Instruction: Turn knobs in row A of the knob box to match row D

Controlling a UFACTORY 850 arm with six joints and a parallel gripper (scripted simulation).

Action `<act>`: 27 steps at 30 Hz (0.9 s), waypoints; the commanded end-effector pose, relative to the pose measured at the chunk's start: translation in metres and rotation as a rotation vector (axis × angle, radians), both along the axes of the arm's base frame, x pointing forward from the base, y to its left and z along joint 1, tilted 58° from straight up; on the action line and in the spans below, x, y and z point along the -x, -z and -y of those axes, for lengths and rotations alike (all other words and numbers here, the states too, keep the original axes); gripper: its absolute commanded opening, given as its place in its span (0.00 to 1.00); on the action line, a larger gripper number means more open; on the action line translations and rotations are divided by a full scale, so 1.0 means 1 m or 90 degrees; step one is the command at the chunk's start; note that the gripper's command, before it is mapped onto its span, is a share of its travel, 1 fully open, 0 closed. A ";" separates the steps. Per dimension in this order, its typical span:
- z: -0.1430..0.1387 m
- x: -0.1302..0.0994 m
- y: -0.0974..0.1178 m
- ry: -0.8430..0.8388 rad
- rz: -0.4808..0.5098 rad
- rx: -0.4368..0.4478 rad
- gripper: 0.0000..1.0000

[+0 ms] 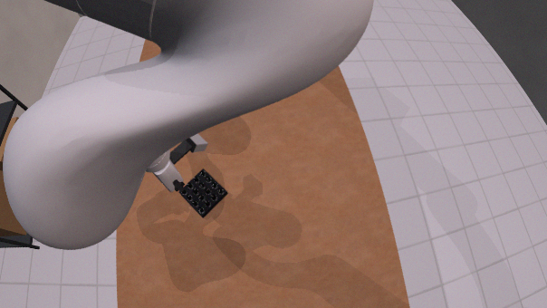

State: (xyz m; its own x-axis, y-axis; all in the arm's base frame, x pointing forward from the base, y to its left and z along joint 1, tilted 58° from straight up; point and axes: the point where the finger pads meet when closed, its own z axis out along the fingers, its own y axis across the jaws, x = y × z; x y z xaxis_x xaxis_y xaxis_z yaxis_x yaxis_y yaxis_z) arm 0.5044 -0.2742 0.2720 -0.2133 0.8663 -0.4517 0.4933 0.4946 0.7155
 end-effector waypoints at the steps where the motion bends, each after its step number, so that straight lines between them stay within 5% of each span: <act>1: 0.000 0.000 0.000 0.000 0.000 0.000 0.19; 27: 0.000 -0.003 0.001 0.000 0.000 0.000 0.19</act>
